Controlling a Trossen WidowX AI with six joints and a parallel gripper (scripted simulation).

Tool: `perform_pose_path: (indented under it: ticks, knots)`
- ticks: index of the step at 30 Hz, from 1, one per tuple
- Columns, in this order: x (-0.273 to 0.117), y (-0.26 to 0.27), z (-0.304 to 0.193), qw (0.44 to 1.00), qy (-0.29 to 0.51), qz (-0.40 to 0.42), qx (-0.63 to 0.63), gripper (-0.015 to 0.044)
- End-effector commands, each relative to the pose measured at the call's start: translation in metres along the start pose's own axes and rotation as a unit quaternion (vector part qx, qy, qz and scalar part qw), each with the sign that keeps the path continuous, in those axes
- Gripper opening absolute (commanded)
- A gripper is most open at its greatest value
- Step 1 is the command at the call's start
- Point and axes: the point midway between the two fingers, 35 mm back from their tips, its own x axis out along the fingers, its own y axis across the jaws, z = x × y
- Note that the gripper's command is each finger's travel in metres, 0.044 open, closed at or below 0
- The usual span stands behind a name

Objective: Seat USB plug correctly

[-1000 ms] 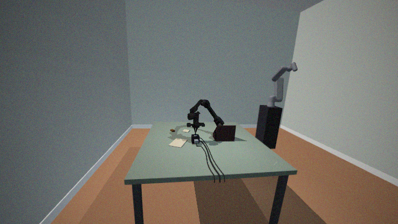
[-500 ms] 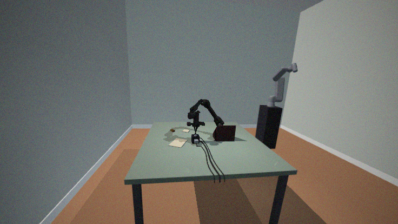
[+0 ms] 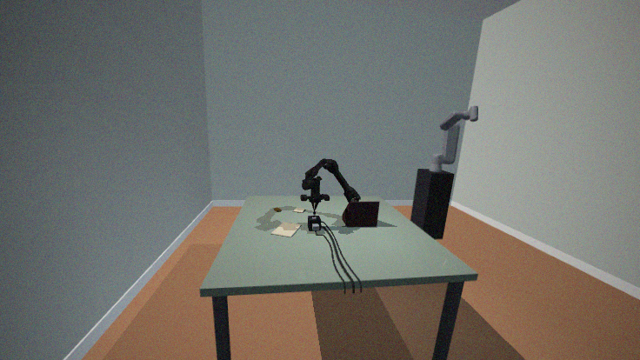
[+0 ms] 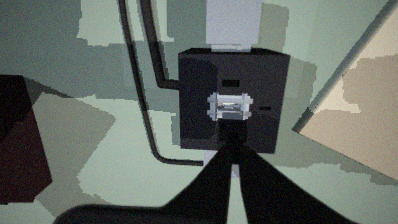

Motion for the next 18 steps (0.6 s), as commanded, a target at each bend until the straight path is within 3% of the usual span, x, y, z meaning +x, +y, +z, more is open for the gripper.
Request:
perform_pose_path:
  ticks: [1, 18]
  knots:
    - [-0.0042, -0.001, 0.0005, 1.0, -0.003, -0.001, 0.004, 0.0]
    - [-0.0062, -0.0002, 0.0001, 0.998, 0.0, 0.0, 0.068, 0.0]
